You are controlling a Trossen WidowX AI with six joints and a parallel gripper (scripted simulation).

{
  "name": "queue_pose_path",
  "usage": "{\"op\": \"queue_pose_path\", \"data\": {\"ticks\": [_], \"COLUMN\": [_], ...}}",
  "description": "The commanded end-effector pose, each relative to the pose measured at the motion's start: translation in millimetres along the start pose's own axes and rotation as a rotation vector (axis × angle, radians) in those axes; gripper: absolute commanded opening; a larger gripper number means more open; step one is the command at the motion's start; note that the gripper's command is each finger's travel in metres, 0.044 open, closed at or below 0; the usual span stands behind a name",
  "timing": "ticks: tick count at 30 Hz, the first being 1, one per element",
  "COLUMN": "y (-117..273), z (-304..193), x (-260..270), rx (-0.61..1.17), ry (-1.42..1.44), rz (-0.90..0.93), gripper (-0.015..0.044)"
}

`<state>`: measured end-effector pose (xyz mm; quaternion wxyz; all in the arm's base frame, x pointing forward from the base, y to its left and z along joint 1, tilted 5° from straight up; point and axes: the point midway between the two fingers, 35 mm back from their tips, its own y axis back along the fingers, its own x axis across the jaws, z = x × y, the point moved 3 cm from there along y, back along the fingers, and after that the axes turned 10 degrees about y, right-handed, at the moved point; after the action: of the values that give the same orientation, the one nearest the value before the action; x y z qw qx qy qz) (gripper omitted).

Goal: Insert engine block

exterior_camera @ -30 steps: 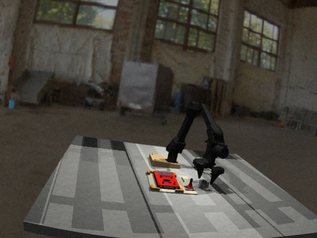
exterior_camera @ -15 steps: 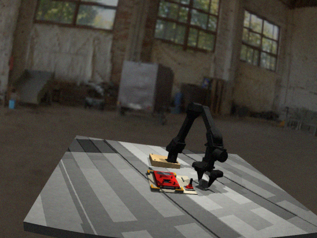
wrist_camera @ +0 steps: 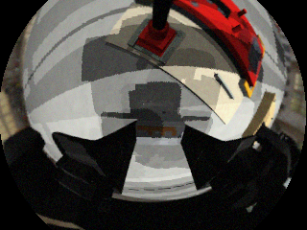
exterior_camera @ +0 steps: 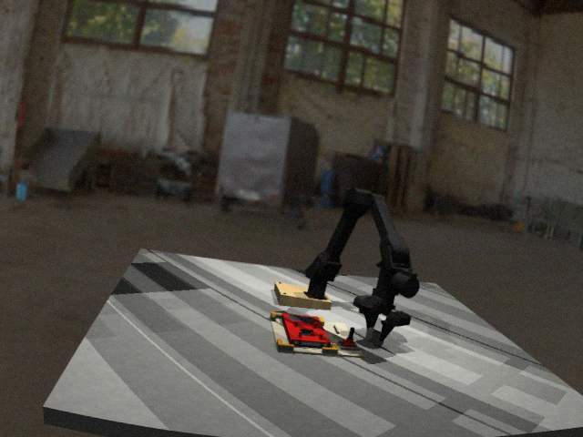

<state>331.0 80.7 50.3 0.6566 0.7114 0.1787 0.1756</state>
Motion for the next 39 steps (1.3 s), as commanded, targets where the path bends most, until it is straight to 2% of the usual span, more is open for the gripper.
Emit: {"op": "queue_pose_path", "data": {"ticks": [1, 39], "y": [10, 124], "z": [1, -7], "x": [3, 8], "rx": [-0.006, -0.006], "ry": [-0.004, -0.004], "rz": [0.005, 0.005], "gripper": [0.0006, 0.0000]}}
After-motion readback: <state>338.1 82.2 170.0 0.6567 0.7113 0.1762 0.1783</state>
